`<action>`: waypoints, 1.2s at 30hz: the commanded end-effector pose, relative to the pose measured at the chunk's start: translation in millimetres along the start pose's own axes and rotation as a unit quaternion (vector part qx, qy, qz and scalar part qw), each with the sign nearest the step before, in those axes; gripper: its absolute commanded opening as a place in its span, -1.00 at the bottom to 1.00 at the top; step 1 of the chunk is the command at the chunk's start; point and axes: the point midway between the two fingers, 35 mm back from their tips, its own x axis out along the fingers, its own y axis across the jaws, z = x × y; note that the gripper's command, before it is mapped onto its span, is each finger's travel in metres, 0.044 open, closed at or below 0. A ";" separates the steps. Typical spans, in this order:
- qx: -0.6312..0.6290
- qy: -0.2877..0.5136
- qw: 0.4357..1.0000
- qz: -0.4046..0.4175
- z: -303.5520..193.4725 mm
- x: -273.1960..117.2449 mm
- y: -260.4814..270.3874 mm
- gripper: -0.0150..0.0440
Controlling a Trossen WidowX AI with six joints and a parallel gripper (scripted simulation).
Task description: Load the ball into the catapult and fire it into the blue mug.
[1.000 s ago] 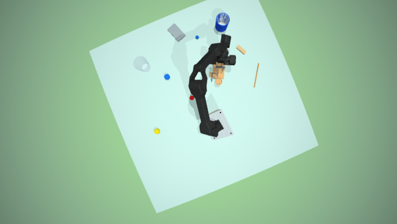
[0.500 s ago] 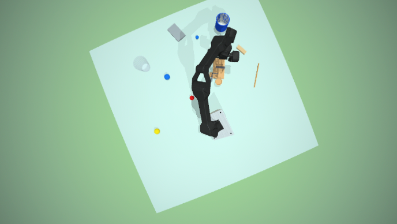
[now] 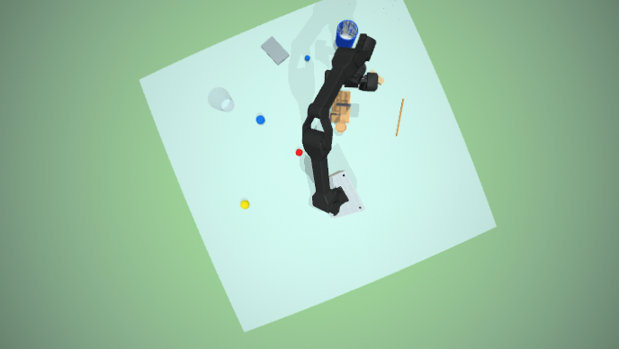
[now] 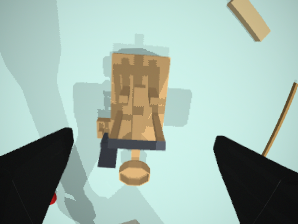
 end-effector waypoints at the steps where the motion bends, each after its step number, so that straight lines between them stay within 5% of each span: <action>1: -0.009 0.014 1.000 -0.002 -6.9 14.7 18.7 0.73; 4: -0.032 0.011 0.999 -0.006 -19.6 21.2 51.3 0.53; 18: -0.143 0.012 0.990 -0.005 -136.9 66.8 163.2 0.53; 28: -0.212 0.023 0.977 0.008 -240.4 99.4 180.8 0.53; 36: -0.221 0.025 0.975 0.013 -250.4 106.6 181.8 0.53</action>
